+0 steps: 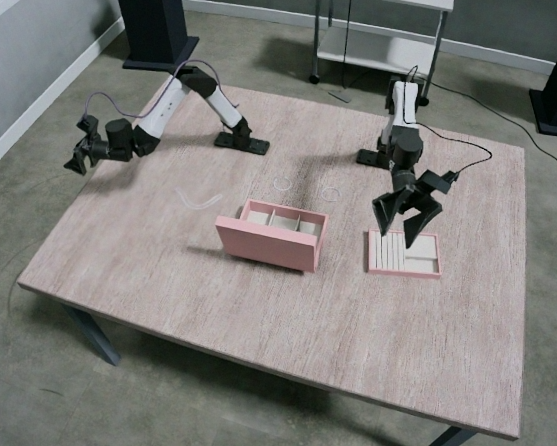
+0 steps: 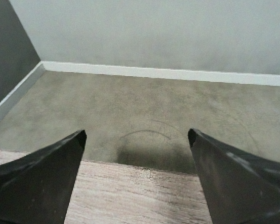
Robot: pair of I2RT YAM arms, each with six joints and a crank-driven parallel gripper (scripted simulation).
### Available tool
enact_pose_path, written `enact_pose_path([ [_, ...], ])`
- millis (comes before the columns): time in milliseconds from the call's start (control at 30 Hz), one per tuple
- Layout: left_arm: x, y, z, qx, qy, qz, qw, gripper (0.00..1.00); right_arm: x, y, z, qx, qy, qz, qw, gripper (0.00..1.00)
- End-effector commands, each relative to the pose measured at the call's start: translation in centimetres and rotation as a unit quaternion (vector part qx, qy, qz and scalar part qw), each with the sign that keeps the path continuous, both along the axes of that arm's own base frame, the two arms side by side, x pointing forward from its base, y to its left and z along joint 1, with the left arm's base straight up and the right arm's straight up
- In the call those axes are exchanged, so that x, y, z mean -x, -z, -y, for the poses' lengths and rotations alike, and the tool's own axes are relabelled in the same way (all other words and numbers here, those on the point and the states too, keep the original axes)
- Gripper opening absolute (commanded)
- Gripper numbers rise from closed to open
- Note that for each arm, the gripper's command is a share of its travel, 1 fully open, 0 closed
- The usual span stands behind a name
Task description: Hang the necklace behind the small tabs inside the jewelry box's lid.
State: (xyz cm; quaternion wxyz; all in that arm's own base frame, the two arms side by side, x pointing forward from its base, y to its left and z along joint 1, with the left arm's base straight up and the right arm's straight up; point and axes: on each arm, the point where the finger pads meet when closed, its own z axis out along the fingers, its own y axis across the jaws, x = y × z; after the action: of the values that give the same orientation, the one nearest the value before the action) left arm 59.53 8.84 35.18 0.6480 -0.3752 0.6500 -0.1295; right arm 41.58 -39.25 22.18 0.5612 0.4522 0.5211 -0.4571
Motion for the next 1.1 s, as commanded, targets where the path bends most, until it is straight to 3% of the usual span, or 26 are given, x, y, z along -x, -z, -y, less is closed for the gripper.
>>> enact_pose_path([
  [0, 0.3, -1.3, 0.0, -0.003, 0.000, 0.014, 1.000, 1.00, 0.0, -1.0, 0.0, 0.006, -0.001, 0.009, 1.000, 1.00],
  [533, 0.3, -1.3, 0.0, -0.003, 0.000, 0.014, 1.000, 1.00, 0.0, -1.0, 0.0, 0.006, -0.001, 0.009, 1.000, 1.00],
  [567, 0.6, -2.6, 0.1, -0.004, 0.000, 0.027, 1.000, 1.00, 0.0, -2.4, 0.0, 0.014, -0.001, 0.024, 1.000, 1.00],
  [600, 0.6, -2.6, 0.1, -0.004, 0.000, 0.027, 1.000, 1.00, 0.0, -2.4, 0.0, 0.014, -0.001, 0.024, 1.000, 0.16],
  [1067, 0.6, -2.6, 0.1, -0.004, 0.000, 0.027, 1.000, 1.00, 0.0, -2.4, 0.0, 0.014, -0.001, 0.024, 1.000, 0.16],
])
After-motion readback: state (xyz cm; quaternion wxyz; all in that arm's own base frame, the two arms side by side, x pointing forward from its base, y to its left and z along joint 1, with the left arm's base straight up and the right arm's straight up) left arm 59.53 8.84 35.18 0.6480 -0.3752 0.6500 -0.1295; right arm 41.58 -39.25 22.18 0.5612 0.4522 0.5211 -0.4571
